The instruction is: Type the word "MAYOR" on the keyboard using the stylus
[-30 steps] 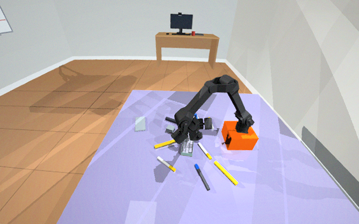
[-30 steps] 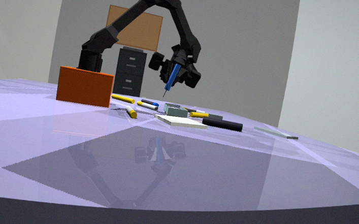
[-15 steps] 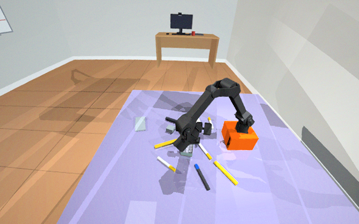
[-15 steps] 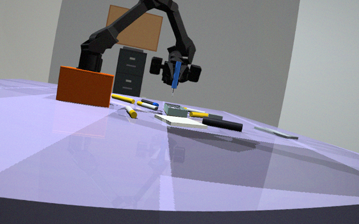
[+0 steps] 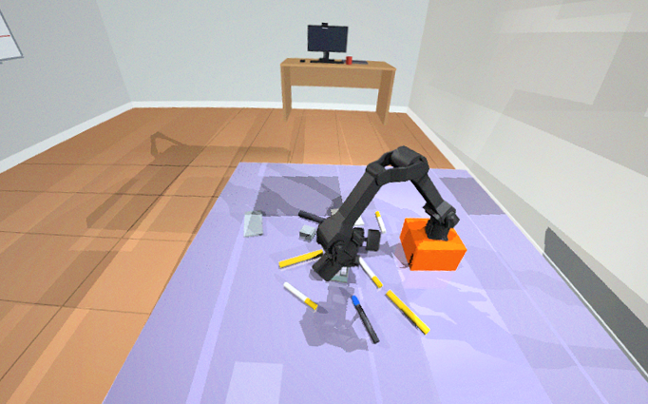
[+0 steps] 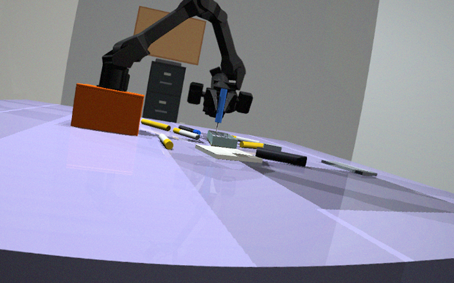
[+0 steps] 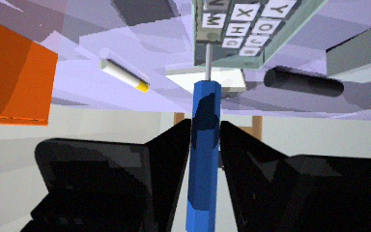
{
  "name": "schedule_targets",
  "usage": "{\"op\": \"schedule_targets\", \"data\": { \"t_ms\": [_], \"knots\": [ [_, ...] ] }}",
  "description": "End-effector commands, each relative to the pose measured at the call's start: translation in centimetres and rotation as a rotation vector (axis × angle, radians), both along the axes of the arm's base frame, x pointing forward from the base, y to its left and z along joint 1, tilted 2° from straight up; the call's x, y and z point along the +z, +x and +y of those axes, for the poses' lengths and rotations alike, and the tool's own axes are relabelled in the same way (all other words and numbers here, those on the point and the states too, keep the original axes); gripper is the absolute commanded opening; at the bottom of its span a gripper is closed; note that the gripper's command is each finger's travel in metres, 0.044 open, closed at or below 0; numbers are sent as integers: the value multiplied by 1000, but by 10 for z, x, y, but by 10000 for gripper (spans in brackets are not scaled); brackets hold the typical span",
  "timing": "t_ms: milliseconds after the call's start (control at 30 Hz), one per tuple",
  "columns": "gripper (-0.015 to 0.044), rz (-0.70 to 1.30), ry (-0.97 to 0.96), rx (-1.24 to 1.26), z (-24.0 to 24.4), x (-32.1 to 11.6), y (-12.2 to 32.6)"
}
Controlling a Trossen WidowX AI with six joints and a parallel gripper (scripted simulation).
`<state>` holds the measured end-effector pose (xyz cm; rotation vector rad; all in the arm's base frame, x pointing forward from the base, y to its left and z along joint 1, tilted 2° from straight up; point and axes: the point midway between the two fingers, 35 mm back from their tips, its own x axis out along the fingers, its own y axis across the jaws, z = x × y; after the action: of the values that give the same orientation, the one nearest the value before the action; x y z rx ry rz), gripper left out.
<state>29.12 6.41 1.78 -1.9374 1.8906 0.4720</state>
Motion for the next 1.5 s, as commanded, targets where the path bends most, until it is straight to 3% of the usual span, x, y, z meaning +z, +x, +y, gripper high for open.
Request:
{"op": "schedule_targets", "data": {
  "t_ms": [0,267,367,400,1467],
  "knots": [
    [0,-5,-4,2,-1,0,0],
    [0,-5,-4,2,-1,0,0],
    [79,-5,-4,2,0,0,2],
    [81,-5,-4,2,0,0,3],
    [81,-5,-4,2,0,-16,5]
  ]
}}
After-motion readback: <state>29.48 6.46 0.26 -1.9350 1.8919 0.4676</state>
